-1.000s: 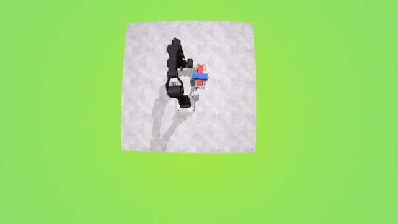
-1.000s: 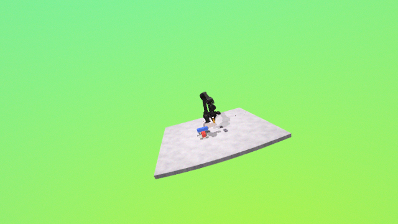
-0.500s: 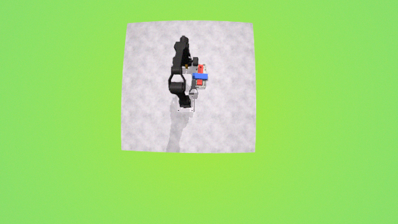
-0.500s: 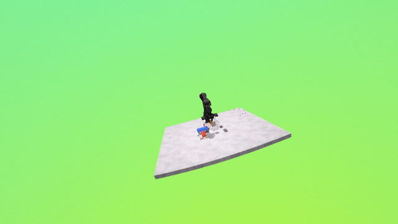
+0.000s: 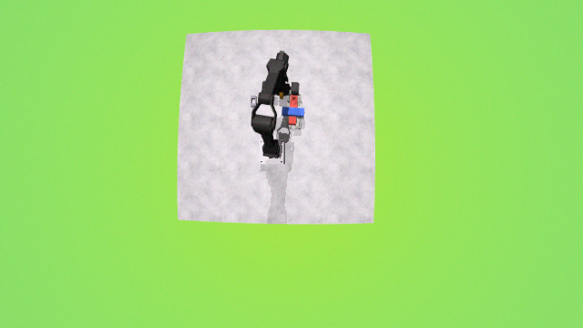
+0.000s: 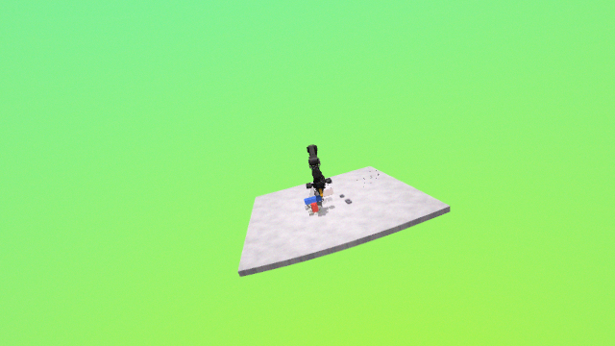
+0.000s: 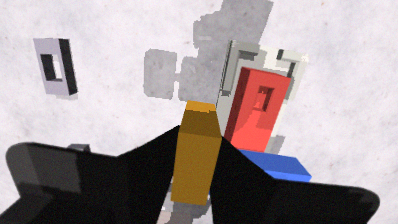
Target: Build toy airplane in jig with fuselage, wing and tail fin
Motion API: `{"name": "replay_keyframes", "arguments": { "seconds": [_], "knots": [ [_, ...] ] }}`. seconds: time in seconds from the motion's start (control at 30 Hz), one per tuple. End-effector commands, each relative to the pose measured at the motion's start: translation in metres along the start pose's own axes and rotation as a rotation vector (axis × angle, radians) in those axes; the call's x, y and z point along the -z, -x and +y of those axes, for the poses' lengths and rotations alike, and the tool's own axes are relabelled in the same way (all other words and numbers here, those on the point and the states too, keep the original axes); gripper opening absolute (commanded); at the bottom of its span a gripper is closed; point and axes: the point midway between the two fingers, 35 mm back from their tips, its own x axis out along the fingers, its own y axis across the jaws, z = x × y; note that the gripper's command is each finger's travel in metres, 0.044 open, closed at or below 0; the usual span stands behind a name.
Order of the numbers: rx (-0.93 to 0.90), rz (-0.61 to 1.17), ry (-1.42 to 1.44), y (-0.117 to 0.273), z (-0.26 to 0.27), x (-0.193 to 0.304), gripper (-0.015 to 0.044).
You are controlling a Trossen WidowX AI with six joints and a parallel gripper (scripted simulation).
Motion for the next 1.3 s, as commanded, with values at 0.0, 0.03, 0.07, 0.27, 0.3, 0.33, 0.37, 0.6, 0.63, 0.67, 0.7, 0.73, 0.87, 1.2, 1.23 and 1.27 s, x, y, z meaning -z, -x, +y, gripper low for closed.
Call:
{"name": "replay_keyframes", "arguments": {
  "seconds": [0.0,0.03,0.07,0.27,0.3,0.33,0.37,0.6,0.63,0.67,0.7,0.73,0.87,1.2,1.23,1.27],
  "knots": [
    [0.004,-0.002,-0.003,-0.003,-0.012,-0.004,0.0000],
    [0.004,-0.001,-0.003,-0.003,-0.015,-0.005,0.0000],
    [0.004,-0.001,-0.004,-0.004,-0.018,-0.006,0.0000],
    [0.002,0.000,-0.009,-0.009,-0.037,-0.009,0.0000],
    [0.002,0.001,-0.010,-0.010,-0.040,-0.010,0.0000],
    [0.001,0.001,-0.010,-0.010,-0.043,-0.010,0.0000],
    [0.001,0.001,-0.011,-0.011,-0.046,-0.010,0.0000],
    [-0.001,0.003,-0.016,-0.017,-0.068,-0.012,0.0000],
    [-0.001,0.003,-0.017,-0.017,-0.069,-0.012,0.0000],
    [-0.001,0.003,-0.017,-0.018,-0.070,-0.012,0.0000],
    [-0.001,0.003,-0.017,-0.017,-0.070,-0.012,0.0026],
    [-0.001,0.003,-0.017,-0.017,-0.070,-0.012,0.0053],
    [-0.001,0.003,-0.017,-0.017,-0.070,-0.012,0.0065],
    [-0.001,0.003,-0.017,-0.017,-0.070,-0.012,0.0065],
    [-0.001,0.003,-0.017,-0.017,-0.070,-0.012,0.0065],
    [-0.001,0.003,-0.017,-0.017,-0.070,-0.012,0.0065]
  ]
}}
